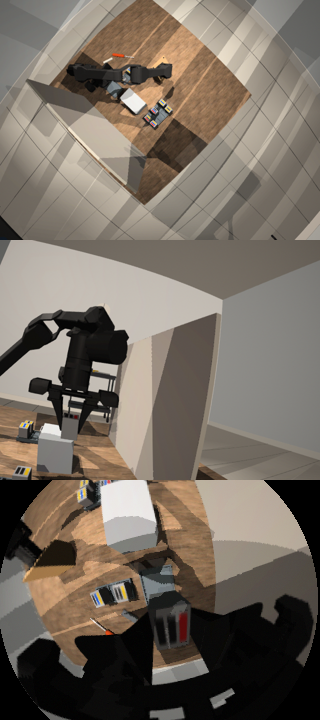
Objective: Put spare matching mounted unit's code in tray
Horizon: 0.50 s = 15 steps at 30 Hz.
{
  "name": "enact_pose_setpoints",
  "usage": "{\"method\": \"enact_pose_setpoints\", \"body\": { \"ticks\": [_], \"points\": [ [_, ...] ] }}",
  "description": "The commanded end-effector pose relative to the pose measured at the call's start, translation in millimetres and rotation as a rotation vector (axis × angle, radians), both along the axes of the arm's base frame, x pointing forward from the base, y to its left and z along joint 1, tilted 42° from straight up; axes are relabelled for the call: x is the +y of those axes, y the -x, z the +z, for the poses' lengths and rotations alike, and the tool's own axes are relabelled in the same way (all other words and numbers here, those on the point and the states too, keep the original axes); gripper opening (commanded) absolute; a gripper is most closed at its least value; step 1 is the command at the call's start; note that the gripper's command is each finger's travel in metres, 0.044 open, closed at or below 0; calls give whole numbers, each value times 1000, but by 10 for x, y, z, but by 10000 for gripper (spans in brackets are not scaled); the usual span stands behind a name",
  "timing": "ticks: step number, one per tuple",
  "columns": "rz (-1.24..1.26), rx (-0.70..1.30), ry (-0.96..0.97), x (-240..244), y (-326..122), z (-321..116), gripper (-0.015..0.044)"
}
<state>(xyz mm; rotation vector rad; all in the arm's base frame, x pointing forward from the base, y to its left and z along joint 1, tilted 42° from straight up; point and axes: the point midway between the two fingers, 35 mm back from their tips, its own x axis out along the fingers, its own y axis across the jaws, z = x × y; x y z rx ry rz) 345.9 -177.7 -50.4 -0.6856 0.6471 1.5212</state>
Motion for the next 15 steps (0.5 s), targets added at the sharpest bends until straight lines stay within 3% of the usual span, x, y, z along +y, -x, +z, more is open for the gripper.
{"method": "enact_pose_setpoints", "body": {
  "ticks": [1,15],
  "points": [
    [13,-12,7,-22,-18,-16,0],
    [13,-13,7,54,-38,-123,0]
  ]
}}
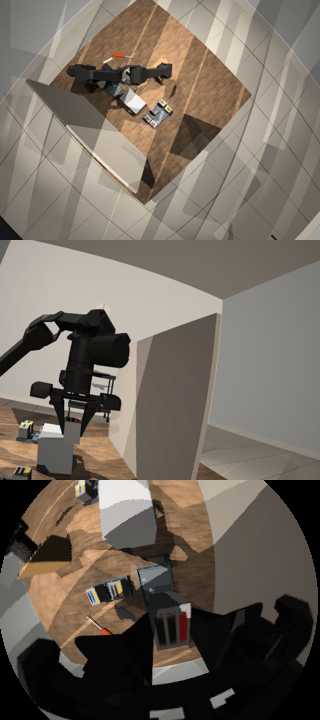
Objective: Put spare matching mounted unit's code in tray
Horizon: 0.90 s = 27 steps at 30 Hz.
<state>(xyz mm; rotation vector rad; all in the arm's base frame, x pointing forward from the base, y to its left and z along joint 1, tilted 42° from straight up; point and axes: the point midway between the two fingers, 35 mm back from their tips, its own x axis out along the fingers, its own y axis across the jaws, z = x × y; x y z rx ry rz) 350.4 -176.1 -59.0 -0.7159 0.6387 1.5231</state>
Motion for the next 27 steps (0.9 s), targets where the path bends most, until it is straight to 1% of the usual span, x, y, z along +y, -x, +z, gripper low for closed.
{"method": "enact_pose_setpoints", "body": {
  "ticks": [1,27],
  "points": [
    [-2,7,-6,44,6,-44,0],
    [-3,7,-5,193,-19,-240,0]
  ]
}}
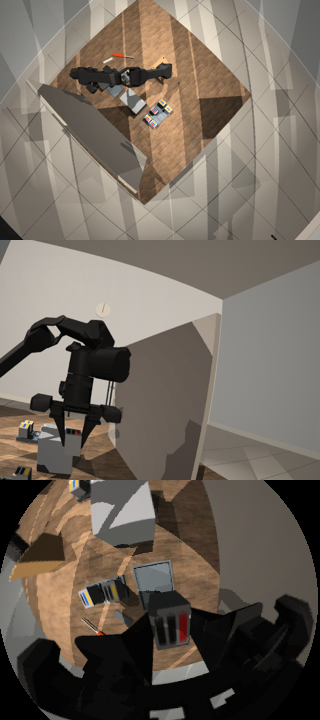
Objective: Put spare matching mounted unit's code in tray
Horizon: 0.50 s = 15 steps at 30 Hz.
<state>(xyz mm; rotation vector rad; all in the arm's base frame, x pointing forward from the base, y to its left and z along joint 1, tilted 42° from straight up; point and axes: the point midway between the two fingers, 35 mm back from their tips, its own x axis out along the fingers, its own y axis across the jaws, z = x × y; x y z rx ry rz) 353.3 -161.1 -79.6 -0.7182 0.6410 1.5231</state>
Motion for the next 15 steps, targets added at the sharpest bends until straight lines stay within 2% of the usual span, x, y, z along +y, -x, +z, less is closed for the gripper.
{"method": "enact_pose_setpoints", "body": {
  "ticks": [1,15],
  "points": [
    [-3,6,-8,49,9,-41,0],
    [-3,6,-7,133,2,-143,0]
  ]
}}
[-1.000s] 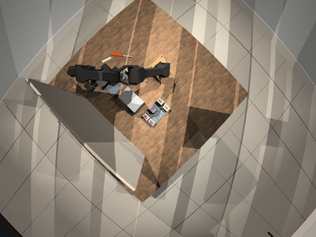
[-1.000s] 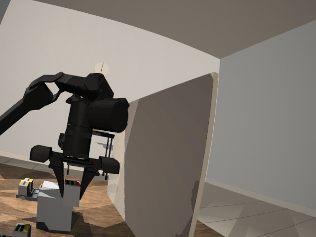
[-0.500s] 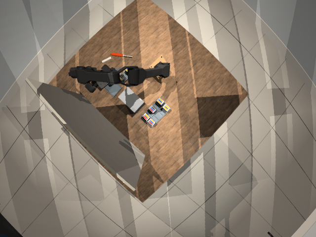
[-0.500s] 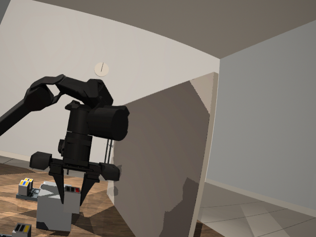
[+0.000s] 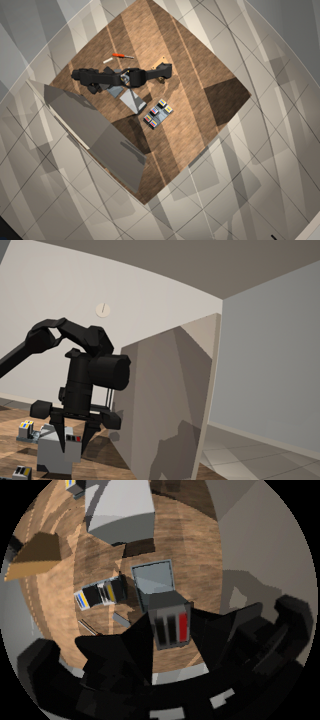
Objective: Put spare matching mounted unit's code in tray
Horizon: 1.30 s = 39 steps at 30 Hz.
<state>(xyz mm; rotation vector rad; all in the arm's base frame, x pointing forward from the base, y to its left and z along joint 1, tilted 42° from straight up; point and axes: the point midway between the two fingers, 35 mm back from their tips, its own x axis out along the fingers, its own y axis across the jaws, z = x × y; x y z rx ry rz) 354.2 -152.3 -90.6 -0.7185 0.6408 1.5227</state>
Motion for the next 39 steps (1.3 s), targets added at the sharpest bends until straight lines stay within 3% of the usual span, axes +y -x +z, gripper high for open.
{"method": "enact_pose_setpoints", "body": {
  "ticks": [1,39],
  "points": [
    [-3,7,-8,50,11,-40,0],
    [-3,6,-9,285,20,-304,0]
  ]
}}
